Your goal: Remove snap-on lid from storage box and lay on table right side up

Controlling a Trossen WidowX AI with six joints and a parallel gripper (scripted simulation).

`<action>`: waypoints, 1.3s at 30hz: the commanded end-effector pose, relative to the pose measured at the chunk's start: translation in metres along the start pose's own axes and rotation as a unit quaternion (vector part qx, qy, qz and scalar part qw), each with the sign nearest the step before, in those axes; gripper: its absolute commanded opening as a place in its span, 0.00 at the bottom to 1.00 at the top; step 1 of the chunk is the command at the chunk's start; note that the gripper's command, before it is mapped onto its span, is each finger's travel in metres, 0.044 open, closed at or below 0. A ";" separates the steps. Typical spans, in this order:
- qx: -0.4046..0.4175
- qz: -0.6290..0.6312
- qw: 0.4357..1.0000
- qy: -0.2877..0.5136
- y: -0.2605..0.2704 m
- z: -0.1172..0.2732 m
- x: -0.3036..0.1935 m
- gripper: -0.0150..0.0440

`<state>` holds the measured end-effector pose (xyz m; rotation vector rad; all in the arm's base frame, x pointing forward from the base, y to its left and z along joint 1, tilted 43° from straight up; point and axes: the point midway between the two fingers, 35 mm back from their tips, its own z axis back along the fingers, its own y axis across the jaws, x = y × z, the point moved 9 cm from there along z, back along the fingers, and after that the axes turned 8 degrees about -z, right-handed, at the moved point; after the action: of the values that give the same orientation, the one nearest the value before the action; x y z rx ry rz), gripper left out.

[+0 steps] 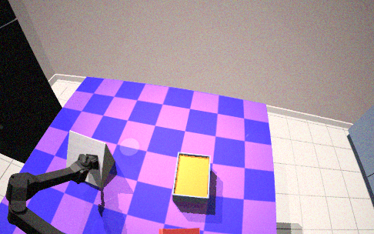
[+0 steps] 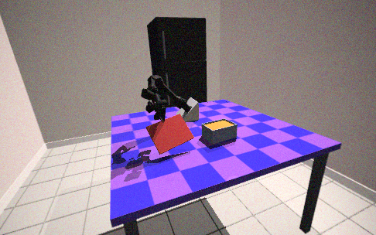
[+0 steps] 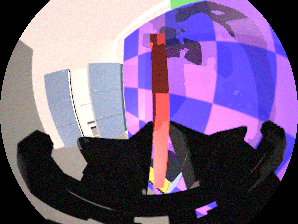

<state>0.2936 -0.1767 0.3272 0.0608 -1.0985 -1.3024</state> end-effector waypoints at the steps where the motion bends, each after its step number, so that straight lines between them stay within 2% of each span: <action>1: 0.005 0.002 1.000 0.003 -0.001 -0.002 -0.001 0.25; 39: 0.005 0.003 1.000 0.002 -0.024 -0.021 0.003 0.25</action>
<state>0.2901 -0.1965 0.3060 0.0646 -1.1029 -1.2950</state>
